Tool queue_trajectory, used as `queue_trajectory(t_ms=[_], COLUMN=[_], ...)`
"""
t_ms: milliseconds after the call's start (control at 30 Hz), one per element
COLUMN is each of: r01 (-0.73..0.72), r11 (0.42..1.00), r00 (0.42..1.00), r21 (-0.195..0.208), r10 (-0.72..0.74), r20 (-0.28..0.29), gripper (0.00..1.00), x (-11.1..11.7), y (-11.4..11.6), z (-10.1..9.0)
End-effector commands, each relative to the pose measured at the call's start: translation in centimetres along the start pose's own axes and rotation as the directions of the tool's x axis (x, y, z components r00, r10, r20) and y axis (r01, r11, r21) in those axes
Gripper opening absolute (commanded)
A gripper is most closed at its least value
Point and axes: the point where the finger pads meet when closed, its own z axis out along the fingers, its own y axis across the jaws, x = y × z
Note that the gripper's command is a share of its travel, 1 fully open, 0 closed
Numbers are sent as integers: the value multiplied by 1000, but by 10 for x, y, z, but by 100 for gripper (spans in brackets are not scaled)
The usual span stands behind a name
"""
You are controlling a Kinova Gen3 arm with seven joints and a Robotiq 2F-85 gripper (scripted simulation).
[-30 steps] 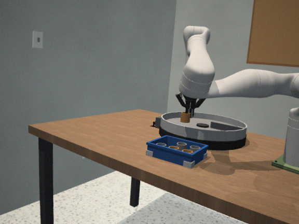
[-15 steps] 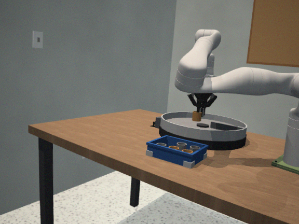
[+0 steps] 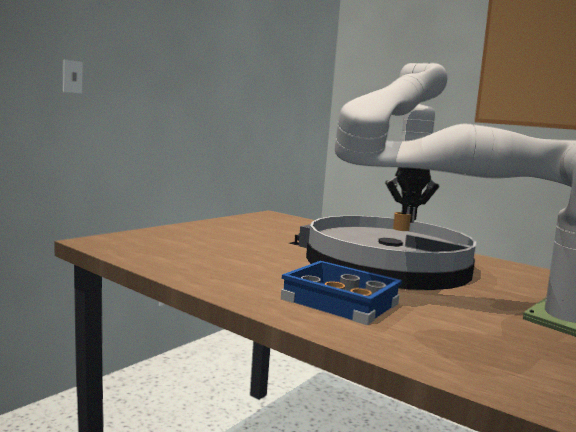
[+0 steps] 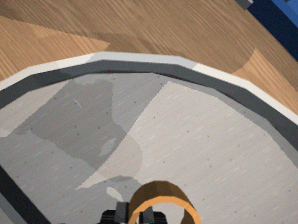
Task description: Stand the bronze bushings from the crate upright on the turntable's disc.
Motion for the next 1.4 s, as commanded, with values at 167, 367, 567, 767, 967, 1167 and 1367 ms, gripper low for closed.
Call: queue_trajectory(t_ms=[167,367,567,767,967,1167,1367], r01=[-14,-13,-13,-13,-13,-13,-15], r11=[1000,1000,1000,1000,1000,1000,1000], r00=[1000,1000,1000,1000,1000,1000,1000], r21=[-4,-4,-4,-4,-4,-4,-5], r10=[14,13,13,13,13,13,15], r20=[5,5,5,5,5,5,4], gripper=[0,0,0,0,0,0,0], x=[-33,-47,-61,-69,-77,-81,-81], y=[-48,-71,-94,-106,-118,-125,-127], z=[-3,-3,-3,-3,-3,-3,-3])
